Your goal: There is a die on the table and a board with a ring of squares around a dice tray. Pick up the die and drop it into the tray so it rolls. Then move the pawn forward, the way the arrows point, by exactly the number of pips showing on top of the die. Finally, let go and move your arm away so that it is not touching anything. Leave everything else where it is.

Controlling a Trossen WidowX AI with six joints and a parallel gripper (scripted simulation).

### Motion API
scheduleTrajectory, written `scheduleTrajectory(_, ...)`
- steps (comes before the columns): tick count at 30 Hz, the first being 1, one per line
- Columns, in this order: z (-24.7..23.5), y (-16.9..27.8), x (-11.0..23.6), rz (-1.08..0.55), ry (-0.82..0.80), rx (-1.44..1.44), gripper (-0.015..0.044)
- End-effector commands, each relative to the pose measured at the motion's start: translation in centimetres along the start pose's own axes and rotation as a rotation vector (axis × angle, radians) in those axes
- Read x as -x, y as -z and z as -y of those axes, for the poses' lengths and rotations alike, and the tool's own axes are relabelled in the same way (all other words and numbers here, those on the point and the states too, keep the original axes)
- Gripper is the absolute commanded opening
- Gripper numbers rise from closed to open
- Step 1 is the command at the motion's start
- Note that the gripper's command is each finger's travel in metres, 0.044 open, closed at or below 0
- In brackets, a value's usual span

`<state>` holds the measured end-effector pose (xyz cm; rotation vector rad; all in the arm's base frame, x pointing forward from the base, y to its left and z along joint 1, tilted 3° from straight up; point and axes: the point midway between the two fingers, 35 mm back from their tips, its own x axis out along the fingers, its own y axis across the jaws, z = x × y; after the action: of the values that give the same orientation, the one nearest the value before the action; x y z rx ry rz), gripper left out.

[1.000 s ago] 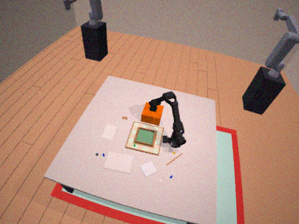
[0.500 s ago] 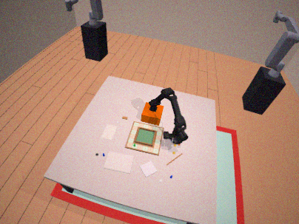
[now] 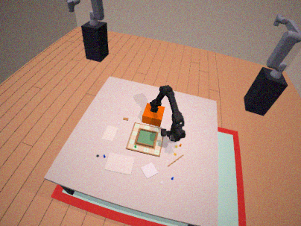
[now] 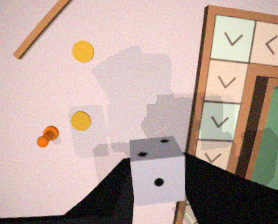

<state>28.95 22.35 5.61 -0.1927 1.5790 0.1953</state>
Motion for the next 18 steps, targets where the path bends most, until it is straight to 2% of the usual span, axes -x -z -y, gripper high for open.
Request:
scheduleTrajectory(1, 2.9, 0.1, -0.5, -0.005, 0.008, -0.025, 0.0)
scheduleTrajectory(18, 13.5, 2.4, -2.2, -0.005, 0.019, -0.12, 0.0)
